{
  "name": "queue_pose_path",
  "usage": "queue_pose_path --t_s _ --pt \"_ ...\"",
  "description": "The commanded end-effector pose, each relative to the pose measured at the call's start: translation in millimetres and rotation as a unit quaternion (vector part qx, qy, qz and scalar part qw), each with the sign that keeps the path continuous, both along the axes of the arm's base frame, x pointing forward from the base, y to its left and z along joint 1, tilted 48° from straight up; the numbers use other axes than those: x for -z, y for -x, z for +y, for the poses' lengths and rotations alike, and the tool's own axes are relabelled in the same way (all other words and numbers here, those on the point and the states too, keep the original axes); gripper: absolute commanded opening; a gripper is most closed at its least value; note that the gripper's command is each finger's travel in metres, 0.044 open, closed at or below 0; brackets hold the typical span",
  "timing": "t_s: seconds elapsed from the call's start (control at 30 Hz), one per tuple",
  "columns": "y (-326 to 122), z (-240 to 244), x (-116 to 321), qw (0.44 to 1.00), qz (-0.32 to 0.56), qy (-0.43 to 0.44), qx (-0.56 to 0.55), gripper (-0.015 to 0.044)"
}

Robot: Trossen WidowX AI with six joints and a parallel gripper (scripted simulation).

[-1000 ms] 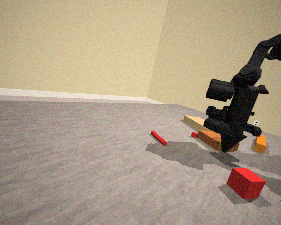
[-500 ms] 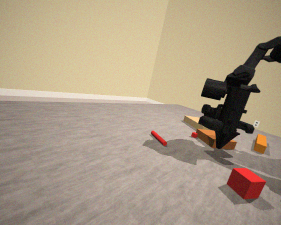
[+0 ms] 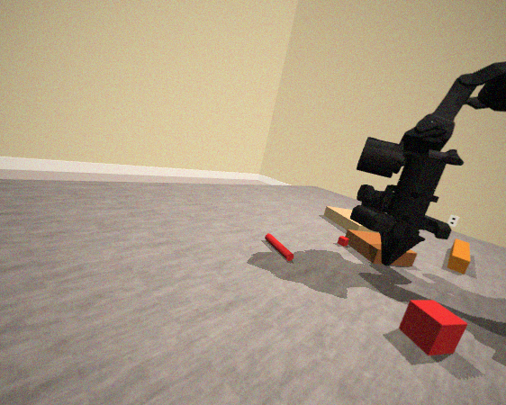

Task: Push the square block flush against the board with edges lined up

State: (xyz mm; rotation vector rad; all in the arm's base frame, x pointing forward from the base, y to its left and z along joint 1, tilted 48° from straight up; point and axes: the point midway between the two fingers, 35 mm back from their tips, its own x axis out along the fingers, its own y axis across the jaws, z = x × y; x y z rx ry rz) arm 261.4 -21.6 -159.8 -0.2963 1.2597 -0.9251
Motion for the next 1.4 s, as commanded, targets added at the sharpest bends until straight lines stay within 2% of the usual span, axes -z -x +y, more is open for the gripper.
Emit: queue_pose_path --t_s 0.0,0.8,0.97,1.17,1.37 --pt "11.5 0.3 3.9 1.000 0.008 0.001 0.001 0.0000" --pt "40.6 7.3 12.7 1.000 0.008 0.002 0.002 0.0000" --pt "34.8 46.7 -22.7 1.000 0.007 0.001 0.002 0.0000" --pt "34.2 46.7 -22.1 1.000 0.008 0.002 -0.006 0.0000" --pt "19.9 48.2 -22.3 0.995 0.076 0.002 -0.068 0.0000"
